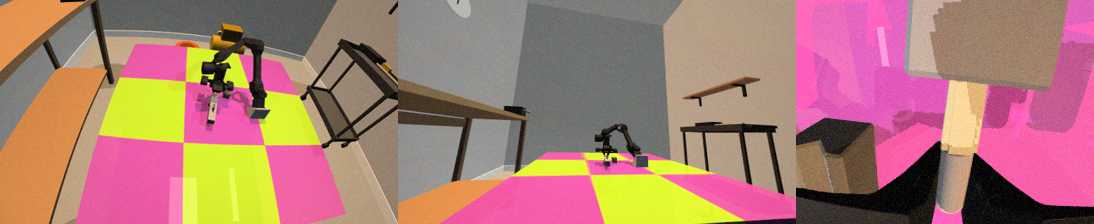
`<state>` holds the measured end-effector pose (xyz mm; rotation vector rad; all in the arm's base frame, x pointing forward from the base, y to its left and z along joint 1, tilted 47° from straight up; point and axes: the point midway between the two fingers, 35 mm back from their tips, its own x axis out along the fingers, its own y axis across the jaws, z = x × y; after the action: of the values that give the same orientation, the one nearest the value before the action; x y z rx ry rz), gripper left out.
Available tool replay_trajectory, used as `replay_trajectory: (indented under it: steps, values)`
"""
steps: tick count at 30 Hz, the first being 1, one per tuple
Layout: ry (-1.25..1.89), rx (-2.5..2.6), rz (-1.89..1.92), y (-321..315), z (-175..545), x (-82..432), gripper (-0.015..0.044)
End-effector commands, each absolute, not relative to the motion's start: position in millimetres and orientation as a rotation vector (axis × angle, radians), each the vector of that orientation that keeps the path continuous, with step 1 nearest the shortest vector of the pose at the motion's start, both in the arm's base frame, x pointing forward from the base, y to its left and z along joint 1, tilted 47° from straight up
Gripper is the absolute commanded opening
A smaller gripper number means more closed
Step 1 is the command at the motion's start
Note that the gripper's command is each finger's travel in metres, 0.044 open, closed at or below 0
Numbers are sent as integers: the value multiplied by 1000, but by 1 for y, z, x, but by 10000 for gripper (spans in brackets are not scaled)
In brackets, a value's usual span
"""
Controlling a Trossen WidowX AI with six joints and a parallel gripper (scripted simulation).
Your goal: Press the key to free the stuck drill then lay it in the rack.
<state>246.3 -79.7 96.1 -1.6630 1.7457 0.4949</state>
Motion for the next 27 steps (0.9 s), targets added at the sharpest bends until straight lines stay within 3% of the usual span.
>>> replay_trajectory:
  steps: [1,12,27]
  values:
    - [1737,-1669,486,-84,106,246,0]
    - [1737,-1670,485,-95,120,244,0]
    - [1739,-1669,487,-90,108,243,394]
